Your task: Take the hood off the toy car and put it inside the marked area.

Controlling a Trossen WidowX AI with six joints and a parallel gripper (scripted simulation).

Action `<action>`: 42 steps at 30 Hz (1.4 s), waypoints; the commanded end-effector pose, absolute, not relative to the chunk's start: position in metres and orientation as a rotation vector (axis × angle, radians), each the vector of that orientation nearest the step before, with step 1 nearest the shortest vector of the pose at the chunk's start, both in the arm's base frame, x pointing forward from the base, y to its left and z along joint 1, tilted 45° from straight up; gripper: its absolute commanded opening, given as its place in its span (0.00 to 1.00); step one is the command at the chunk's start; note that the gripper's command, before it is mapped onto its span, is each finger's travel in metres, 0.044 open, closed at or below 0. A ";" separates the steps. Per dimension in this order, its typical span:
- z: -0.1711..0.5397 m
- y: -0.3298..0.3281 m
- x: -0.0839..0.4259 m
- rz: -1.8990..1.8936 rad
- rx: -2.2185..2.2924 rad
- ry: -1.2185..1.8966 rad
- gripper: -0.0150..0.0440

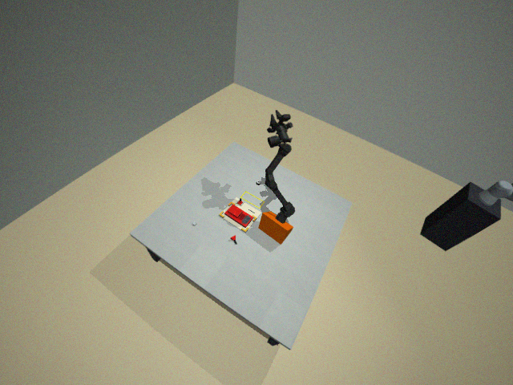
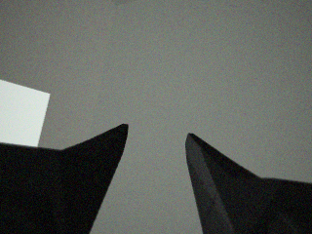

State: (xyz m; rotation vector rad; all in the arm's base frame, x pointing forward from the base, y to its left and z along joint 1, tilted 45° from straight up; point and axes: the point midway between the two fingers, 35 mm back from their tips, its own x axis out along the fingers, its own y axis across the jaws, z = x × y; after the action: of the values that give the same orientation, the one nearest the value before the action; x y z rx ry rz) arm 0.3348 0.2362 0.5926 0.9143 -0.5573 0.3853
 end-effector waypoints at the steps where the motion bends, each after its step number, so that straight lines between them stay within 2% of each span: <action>1: 0.593 0.236 0.334 0.388 0.920 -0.558 0.67; 4: 0.600 0.232 0.325 0.432 1.007 -0.573 0.81; 8: 0.625 0.231 0.288 0.559 1.154 -0.603 0.98; 9: 0.631 0.230 0.278 0.593 1.190 -0.609 1.00; 20: 0.682 0.190 0.185 0.897 1.601 -0.656 1.00; 31: 0.698 0.168 0.132 1.108 1.831 -0.601 1.00; 42: 0.717 0.078 0.070 1.473 2.252 -0.543 1.00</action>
State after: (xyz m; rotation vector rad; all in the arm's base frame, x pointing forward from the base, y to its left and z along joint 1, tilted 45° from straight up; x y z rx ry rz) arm 0.0823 0.1074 0.7150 2.1336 -0.5587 1.3848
